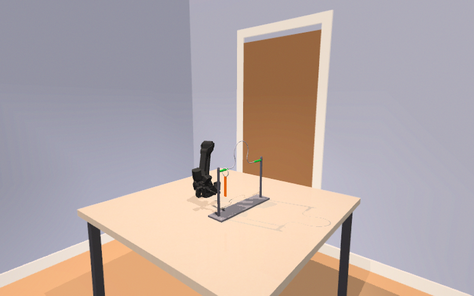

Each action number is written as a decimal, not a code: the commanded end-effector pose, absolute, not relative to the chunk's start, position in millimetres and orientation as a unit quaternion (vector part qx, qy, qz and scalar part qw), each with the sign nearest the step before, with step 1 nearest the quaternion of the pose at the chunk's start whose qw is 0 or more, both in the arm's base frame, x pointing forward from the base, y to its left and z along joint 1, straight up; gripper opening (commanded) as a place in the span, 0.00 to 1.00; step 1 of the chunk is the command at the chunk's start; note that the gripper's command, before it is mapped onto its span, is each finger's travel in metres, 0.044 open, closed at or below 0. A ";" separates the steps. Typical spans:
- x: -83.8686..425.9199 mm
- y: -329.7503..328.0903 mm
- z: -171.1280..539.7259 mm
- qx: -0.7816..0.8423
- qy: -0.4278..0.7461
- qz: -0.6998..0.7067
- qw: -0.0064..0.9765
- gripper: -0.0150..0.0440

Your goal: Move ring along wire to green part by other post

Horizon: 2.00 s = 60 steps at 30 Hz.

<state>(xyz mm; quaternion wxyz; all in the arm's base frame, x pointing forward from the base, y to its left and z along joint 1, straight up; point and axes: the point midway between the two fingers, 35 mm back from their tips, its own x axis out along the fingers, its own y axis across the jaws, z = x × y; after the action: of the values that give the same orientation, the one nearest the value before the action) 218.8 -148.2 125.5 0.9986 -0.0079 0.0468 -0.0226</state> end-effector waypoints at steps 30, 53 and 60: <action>263.9 -150.7 138.4 -0.007 0.039 -0.026 0.999 0.53; 299.7 -149.7 134.9 -0.007 0.036 -0.026 0.999 0.53; 306.9 -148.7 133.8 -0.006 0.035 -0.026 0.999 0.53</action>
<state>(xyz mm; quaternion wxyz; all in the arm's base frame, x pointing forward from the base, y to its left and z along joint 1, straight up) 304.0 -148.0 132.7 0.9990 -0.0077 0.0373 -0.0235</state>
